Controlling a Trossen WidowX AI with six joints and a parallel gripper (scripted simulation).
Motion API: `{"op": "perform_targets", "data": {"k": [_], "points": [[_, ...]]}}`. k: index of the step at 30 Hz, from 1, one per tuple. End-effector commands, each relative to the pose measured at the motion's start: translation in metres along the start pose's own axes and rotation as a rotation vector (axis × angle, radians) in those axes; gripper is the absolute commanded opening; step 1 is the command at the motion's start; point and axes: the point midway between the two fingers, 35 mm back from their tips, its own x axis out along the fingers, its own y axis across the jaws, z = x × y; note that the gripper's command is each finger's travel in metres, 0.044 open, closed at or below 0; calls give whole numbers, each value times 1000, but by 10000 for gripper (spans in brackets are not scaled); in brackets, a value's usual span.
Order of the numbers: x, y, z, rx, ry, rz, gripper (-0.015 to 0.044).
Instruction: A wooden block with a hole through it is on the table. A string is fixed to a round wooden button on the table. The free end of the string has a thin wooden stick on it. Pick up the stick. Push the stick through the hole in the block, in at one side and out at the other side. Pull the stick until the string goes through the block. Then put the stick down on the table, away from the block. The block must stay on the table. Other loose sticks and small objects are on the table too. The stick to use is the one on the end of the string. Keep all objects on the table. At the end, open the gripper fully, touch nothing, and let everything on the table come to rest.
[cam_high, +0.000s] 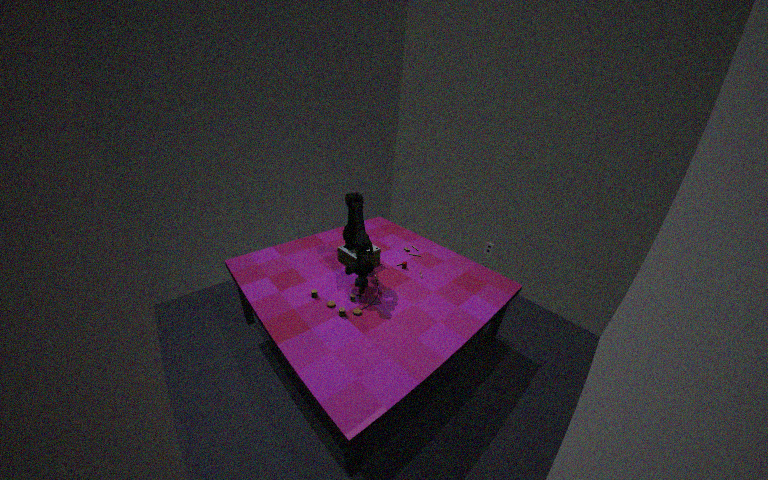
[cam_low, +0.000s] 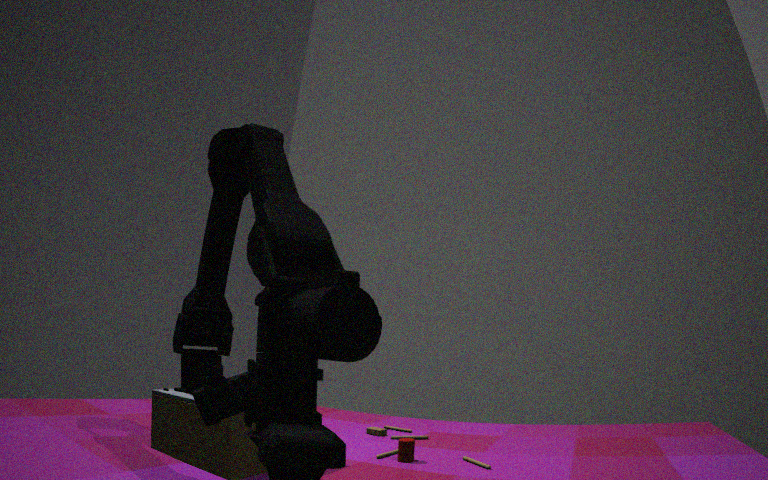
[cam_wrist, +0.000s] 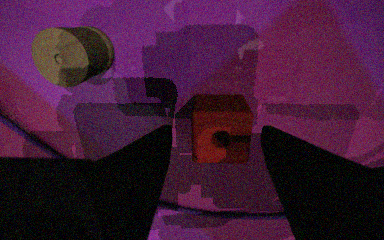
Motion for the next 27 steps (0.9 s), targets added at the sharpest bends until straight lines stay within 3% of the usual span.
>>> {"op": "perform_targets", "data": {"k": [1, 9, 15, 21, 23, 27], "points": [[7, -2, 1, -4, -6, -8, 240], [7, -2, 1, -4, -6, -8, 240], [5, -2, 0, 0, -2, -6, 83], [5, -2, 0, 0, -2, -6, 43], [5, -2, 0, 0, -2, -6, 0], [5, -2, 0, 0, -2, -6, 0]]}}
